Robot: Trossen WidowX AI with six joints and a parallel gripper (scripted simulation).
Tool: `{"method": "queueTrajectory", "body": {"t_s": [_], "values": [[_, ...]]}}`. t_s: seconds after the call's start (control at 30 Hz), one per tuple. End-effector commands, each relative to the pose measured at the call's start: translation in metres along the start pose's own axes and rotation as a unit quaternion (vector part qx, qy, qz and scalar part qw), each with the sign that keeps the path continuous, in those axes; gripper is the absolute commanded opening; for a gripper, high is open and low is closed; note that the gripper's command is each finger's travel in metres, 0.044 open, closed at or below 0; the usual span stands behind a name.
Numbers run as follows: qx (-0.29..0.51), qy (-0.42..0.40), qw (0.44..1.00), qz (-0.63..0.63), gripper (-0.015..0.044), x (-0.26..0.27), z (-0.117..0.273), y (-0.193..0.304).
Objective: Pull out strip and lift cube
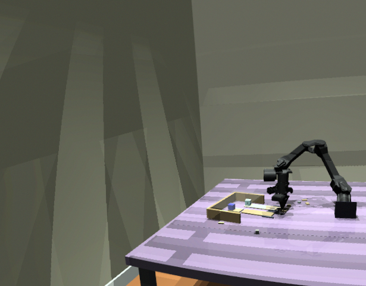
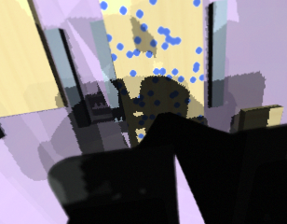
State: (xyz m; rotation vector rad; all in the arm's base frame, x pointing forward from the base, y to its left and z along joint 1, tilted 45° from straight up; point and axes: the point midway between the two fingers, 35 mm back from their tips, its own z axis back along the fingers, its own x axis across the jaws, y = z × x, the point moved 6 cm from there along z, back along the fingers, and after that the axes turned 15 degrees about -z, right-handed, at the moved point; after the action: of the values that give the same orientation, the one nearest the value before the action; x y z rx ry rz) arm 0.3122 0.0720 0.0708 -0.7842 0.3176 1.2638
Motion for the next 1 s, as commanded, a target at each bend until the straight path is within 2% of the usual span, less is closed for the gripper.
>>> {"method": "queueTrajectory", "body": {"t_s": [0.0,0.97], "values": [[0.013,0.006,1.0,0.003,0.0,-0.003,-0.007,0.011],[0.013,0.006,1.0,0.004,0.0,-0.014,-0.006,0.053]]}}
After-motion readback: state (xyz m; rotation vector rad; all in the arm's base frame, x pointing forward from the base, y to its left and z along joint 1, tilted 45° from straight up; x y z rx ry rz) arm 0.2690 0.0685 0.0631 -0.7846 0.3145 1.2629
